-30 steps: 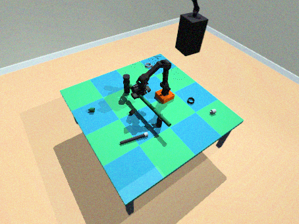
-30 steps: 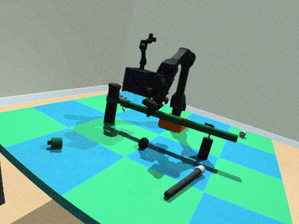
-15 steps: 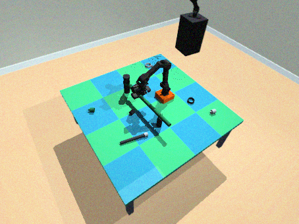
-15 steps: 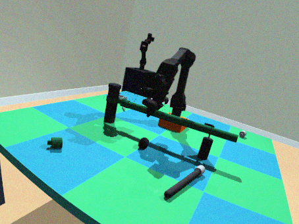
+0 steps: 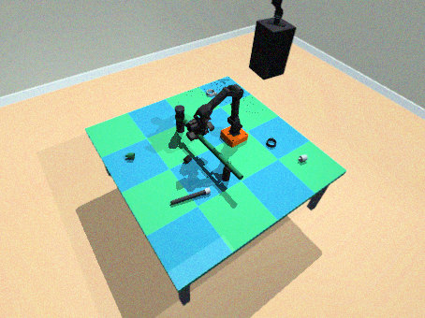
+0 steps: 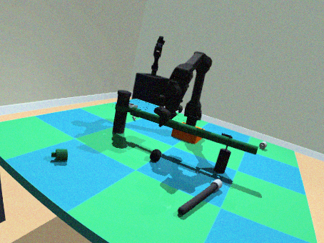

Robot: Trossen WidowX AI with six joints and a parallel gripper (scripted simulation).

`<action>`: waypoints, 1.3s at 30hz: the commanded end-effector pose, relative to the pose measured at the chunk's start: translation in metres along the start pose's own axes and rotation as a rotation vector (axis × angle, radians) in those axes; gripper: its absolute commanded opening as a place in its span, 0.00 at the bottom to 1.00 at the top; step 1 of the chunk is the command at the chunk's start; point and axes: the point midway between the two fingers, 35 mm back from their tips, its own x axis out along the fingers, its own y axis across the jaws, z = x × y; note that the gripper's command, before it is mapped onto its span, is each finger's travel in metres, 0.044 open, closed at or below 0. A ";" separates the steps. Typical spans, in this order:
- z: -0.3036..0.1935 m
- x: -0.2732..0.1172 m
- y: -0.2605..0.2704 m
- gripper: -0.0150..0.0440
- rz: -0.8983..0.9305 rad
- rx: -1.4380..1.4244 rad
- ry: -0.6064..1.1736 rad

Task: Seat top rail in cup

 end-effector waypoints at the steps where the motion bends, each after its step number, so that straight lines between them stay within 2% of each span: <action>1: 0.001 -0.001 -0.001 0.25 -0.001 0.002 -0.005; 39: 0.003 -0.004 -0.001 0.25 -0.001 0.004 -0.015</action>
